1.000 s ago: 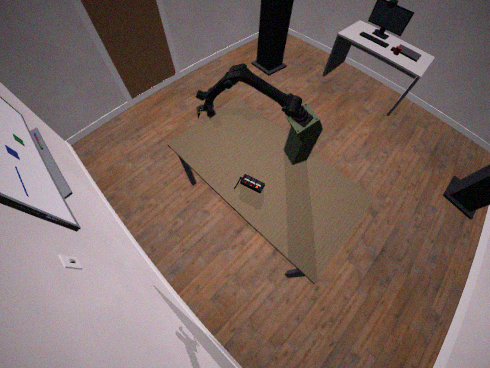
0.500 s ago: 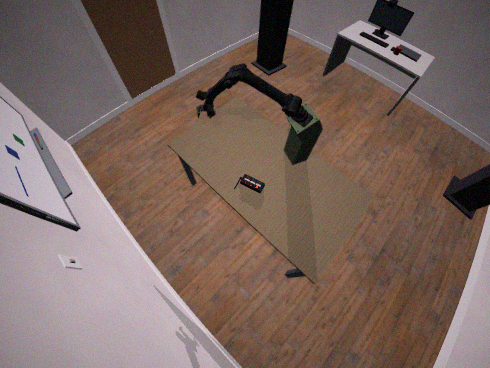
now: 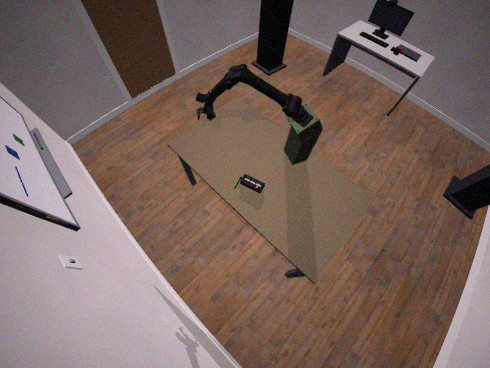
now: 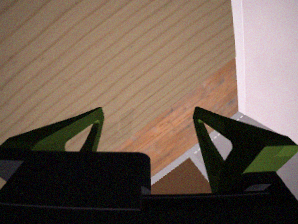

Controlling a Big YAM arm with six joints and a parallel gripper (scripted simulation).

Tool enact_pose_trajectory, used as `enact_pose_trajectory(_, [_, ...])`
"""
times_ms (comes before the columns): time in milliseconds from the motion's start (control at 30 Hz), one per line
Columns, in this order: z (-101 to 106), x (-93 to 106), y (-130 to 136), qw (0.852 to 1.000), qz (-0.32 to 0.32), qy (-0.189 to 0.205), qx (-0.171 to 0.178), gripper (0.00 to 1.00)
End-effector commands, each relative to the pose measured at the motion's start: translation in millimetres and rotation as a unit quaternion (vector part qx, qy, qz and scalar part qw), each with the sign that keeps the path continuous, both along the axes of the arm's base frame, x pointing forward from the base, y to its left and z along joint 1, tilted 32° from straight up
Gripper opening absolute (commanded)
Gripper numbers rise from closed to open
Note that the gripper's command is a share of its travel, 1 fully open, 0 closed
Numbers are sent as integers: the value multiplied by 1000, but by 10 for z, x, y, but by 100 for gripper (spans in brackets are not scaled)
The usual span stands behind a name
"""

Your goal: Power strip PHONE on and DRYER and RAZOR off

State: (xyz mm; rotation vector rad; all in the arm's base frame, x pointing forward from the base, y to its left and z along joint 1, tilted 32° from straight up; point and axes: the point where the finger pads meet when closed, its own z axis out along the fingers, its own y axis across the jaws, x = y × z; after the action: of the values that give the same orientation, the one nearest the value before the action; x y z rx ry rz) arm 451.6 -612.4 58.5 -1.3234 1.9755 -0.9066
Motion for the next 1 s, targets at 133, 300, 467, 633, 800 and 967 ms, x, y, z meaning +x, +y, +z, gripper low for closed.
enact_pose_trajectory(133, [872,503,317,999,-13,-46,-7,100])
enact_pose_trajectory(300, [1217,839,784,996,-33,-72,27,100])
enact_pose_trajectory(467, [1607,1132,1283,991,-52,-102,63,100])
enact_pose_trajectory(633, [1949,1333,1729,985,-64,-127,93,100])
enact_pose_trajectory(800, [2355,1506,2273,976,-76,-155,129,100])
enact_pose_trajectory(967, [2696,1602,2800,963,-87,-187,172,100])
